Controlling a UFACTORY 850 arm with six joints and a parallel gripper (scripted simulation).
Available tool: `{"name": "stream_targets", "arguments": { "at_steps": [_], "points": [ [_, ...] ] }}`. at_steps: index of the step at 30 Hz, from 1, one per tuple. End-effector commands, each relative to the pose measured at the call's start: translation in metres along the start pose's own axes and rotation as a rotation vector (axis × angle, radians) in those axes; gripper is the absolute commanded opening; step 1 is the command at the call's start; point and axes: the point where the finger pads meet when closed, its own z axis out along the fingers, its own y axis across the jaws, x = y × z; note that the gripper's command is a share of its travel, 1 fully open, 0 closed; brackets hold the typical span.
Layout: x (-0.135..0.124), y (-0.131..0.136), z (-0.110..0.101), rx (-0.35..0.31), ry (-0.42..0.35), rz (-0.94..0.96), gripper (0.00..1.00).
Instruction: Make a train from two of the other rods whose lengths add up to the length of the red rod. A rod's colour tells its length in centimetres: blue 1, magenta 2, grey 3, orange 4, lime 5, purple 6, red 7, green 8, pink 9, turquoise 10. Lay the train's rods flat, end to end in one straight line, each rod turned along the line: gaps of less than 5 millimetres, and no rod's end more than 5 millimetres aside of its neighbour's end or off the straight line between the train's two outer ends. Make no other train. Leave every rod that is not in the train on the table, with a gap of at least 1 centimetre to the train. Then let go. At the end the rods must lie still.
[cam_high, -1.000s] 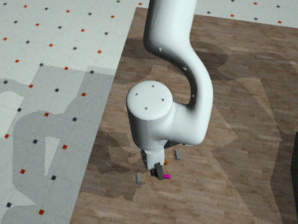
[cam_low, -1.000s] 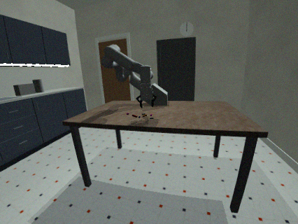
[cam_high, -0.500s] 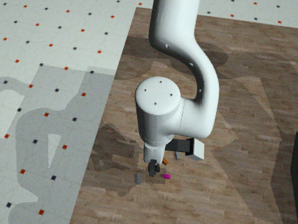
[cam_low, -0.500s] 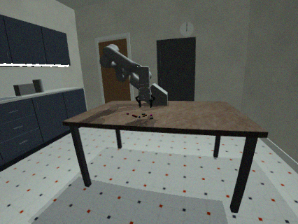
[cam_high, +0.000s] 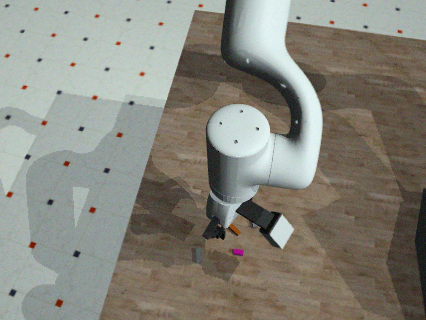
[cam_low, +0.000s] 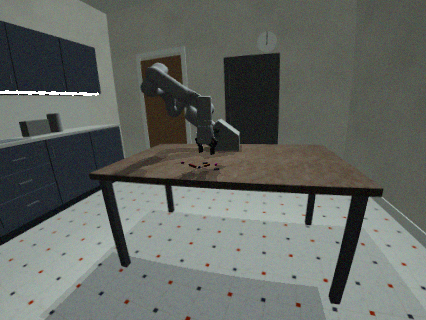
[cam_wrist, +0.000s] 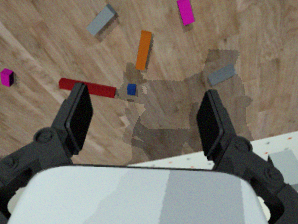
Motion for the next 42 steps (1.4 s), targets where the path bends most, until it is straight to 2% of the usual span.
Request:
{"name": "stream_targets", "arguments": {
  "at_steps": [1,9,10,42],
  "points": [
    [0.0008,-0.0035,0.0001,-0.007,-0.009,0.1,1.0],
    [0.0013,-0.0049,0.0005,-0.007,-0.009,0.135,1.0],
    [0.0013,-0.0049,0.0005,-0.007,-0.009,0.135,0.24],
    [0.0013,-0.0049,0.0005,-0.007,-0.009,0.135,0.24]
  ]
}}
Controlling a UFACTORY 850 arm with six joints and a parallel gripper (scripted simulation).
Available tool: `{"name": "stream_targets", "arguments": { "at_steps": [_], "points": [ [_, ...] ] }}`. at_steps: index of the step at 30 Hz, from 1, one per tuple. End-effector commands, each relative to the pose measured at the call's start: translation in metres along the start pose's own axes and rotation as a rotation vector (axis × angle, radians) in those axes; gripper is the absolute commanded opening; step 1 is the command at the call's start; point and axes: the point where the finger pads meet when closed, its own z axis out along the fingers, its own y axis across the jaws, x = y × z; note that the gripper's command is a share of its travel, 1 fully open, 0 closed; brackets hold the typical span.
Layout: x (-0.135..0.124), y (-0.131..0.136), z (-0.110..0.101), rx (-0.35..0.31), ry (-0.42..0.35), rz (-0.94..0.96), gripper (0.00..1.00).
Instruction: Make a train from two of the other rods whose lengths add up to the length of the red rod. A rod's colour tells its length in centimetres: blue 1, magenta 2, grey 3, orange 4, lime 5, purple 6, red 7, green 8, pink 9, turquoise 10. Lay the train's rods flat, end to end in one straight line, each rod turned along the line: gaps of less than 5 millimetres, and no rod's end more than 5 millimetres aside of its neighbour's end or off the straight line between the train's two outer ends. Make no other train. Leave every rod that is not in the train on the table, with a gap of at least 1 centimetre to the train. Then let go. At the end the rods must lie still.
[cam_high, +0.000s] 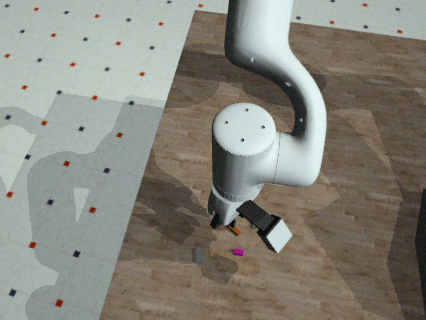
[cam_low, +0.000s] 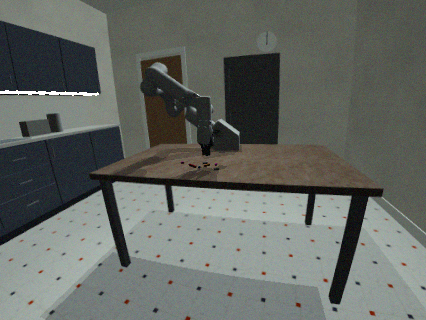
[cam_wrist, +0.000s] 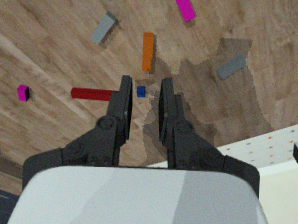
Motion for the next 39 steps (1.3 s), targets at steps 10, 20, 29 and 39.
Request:
{"name": "stream_targets", "arguments": {
  "at_steps": [10,20,29,39],
  "points": [
    [0.0,0.0,0.0,-0.001,-0.001,0.001,0.24],
    [0.0,0.0,0.006,-0.001,-0.001,0.001,0.24],
    [0.0,0.0,0.016,-0.001,-0.001,0.001,0.24],
    [0.0,0.0,0.029,-0.001,-0.001,0.001,0.24]
  ]
}}
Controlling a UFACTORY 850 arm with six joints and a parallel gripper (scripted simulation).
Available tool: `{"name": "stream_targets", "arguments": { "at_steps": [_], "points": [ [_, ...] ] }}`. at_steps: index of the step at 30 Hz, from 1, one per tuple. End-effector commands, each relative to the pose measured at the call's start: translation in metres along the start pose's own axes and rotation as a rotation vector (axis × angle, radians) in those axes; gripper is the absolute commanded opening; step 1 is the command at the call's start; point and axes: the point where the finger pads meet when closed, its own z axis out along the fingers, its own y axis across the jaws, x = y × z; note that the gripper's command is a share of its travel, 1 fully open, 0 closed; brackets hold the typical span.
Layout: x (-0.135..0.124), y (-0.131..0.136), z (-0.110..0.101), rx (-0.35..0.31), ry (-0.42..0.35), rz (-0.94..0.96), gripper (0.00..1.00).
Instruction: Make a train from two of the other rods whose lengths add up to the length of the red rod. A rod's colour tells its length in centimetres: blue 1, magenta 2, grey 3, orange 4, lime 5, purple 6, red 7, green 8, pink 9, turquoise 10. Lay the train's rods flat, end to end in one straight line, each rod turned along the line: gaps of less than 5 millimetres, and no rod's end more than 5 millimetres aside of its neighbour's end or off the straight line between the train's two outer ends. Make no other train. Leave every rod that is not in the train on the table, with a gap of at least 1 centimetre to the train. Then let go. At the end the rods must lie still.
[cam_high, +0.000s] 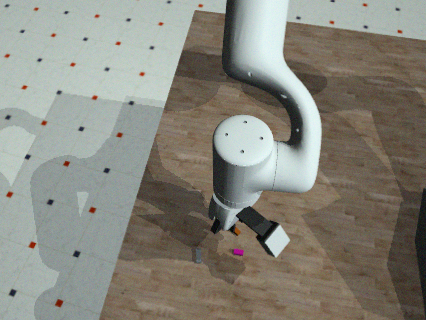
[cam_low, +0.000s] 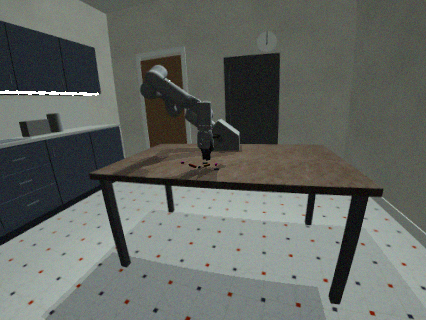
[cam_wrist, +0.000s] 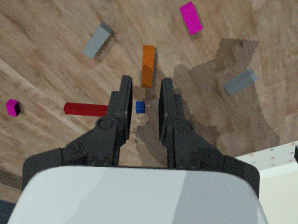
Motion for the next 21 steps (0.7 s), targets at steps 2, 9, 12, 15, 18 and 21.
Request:
{"name": "stream_targets", "arguments": {
  "at_steps": [2,9,12,15,18,21],
  "points": [
    [-0.001,0.001,0.004,-0.002,-0.001,0.001,0.24],
    [0.0,0.0,0.014,-0.002,-0.001,0.001,0.24],
    [0.0,0.0,0.018,-0.002,-0.001,0.001,0.24],
    [0.0,0.0,0.02,-0.002,-0.001,0.001,0.24],
    [0.0,0.0,0.021,-0.002,-0.001,0.001,0.24],
    [0.0,0.0,0.023,-0.002,-0.001,0.001,0.24]
  ]
}}
